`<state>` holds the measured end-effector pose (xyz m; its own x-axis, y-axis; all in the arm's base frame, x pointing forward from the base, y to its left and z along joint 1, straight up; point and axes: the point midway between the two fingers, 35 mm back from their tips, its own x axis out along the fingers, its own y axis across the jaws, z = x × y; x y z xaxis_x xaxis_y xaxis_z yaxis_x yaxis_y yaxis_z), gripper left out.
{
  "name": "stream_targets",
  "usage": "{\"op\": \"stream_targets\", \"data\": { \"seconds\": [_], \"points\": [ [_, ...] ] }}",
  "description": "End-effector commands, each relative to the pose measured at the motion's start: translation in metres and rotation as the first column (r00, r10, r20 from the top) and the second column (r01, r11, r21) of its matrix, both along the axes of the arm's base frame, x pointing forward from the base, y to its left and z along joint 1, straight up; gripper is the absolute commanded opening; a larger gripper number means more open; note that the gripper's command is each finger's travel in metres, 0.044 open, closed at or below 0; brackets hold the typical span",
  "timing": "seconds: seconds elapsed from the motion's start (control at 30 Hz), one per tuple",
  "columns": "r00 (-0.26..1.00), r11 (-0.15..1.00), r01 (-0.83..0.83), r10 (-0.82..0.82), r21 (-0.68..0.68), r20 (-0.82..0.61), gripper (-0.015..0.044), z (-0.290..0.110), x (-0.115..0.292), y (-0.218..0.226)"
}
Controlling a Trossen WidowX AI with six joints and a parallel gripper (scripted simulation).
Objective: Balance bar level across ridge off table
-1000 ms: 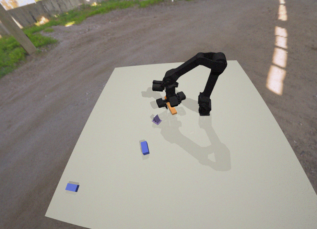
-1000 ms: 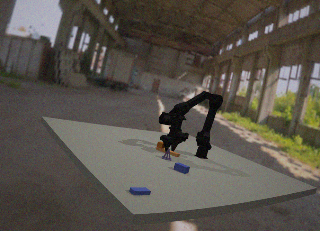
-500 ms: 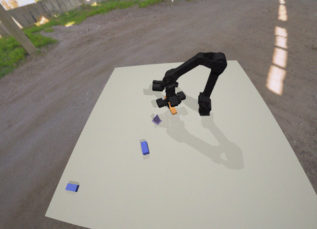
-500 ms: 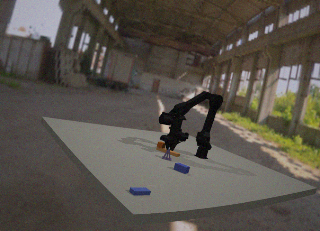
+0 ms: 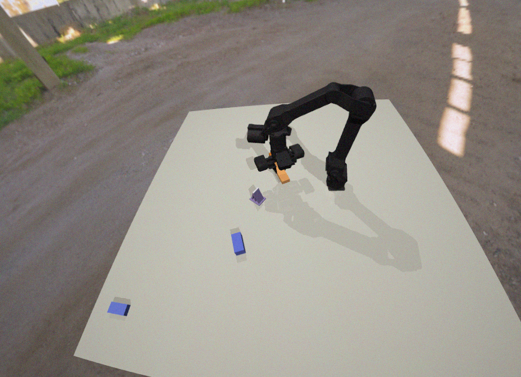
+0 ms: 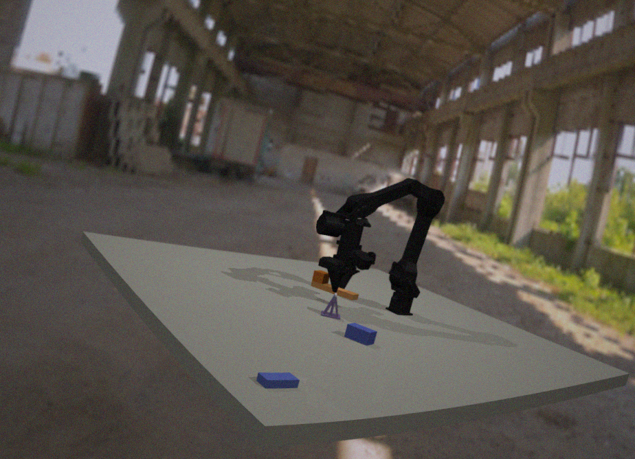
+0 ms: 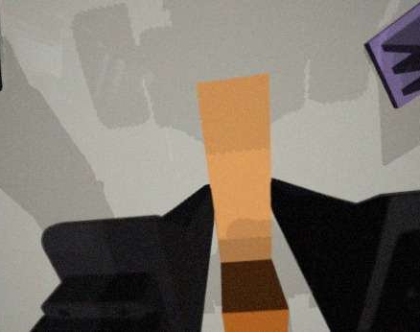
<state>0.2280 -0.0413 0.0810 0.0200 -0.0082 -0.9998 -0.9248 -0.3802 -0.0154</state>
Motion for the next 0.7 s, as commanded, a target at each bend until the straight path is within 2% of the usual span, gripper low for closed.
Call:
{"op": "stream_targets", "data": {
  "seconds": [0.0, 0.67],
  "points": [
    [1.0, 1.0, -0.002, 0.002, 0.001, 0.004, 0.0, 0.011, 0.001, 0.0],
    [1.0, 1.0, -0.004, 0.004, 0.003, 0.004, 0.0, 0.063, -0.004, 0.001]
  ]
}}
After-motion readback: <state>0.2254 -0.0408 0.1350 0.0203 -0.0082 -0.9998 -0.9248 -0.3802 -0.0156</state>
